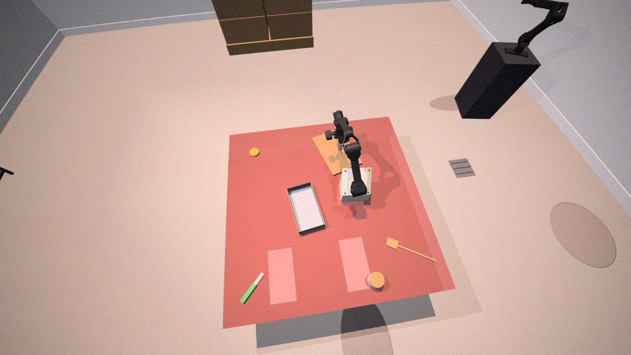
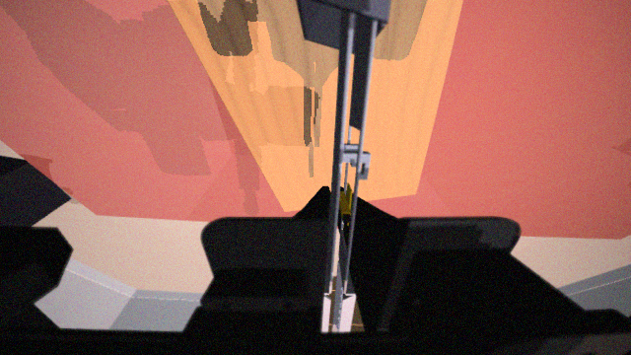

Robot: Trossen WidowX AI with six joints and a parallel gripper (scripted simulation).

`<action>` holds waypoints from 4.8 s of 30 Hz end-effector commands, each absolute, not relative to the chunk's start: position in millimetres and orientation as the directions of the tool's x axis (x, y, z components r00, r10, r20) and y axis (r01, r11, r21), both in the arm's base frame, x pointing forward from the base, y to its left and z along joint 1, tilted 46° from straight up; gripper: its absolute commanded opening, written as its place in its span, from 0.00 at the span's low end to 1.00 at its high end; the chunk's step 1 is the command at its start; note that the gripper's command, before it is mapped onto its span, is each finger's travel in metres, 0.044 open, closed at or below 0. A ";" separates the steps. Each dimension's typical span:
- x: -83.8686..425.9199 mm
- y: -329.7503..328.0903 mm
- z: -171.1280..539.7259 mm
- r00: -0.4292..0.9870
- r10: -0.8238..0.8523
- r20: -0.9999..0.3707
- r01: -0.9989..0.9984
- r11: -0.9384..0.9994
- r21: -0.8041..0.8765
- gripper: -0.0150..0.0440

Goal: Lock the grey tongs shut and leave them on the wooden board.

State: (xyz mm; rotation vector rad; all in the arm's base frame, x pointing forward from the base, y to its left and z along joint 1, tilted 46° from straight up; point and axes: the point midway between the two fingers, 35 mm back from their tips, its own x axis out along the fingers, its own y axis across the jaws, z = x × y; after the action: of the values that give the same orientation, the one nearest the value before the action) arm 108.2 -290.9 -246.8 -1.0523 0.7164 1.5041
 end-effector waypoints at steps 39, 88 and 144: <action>107.0 -282.9 -242.7 0.124 -0.171 -0.977 -0.979 -0.184 -0.092 0.00; 102.6 -270.5 -200.3 0.181 -0.409 -0.894 -0.976 -0.183 -0.114 0.00; 109.3 -295.9 -256.9 0.035 0.251 -0.967 -0.977 -0.197 -0.087 0.00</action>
State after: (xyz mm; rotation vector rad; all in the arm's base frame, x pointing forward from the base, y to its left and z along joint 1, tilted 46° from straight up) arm 107.5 -289.0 -260.3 -1.2087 0.8958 1.4099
